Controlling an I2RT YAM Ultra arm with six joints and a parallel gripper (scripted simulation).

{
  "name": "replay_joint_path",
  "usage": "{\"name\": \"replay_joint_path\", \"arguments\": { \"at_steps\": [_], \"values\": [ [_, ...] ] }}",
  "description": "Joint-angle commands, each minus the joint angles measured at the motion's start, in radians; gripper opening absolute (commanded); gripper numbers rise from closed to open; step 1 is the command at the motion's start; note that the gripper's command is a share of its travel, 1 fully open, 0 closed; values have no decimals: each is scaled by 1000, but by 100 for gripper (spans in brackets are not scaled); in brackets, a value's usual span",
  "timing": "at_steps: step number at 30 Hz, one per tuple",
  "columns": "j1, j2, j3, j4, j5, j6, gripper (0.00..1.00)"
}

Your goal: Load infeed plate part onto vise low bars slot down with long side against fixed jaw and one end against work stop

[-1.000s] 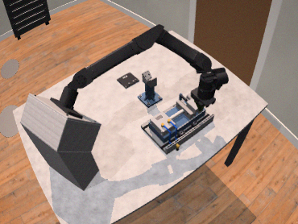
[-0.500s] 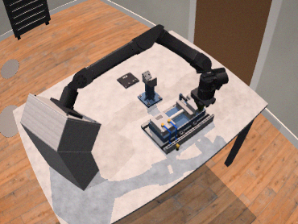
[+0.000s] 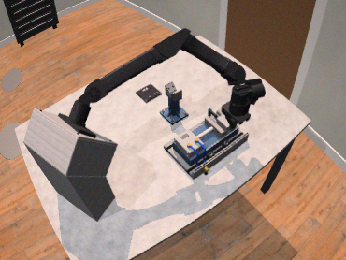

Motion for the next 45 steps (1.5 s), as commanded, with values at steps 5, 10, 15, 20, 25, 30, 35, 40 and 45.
{"name": "replay_joint_path", "arguments": {
  "at_steps": [5, 10, 15, 20, 25, 30, 35, 40, 45],
  "values": [
    [-14, -6, 29, 13, 5, 5, 0],
    [-17, -11, 27, 14, 5, 5, 0],
    [-17, -18, 26, 14, 5, 6, 0],
    [-16, -23, 25, 15, 6, 6, 0],
    [-13, -32, 22, 17, 6, 7, 0],
    [-14, -32, 8, 17, 7, 8, 0],
    [-14, -32, -12, 18, 8, 9, 0],
    [-11, -33, -20, 19, 8, 10, 0],
    [-11, -36, -24, 15, 9, 12, 0]
  ]
}}
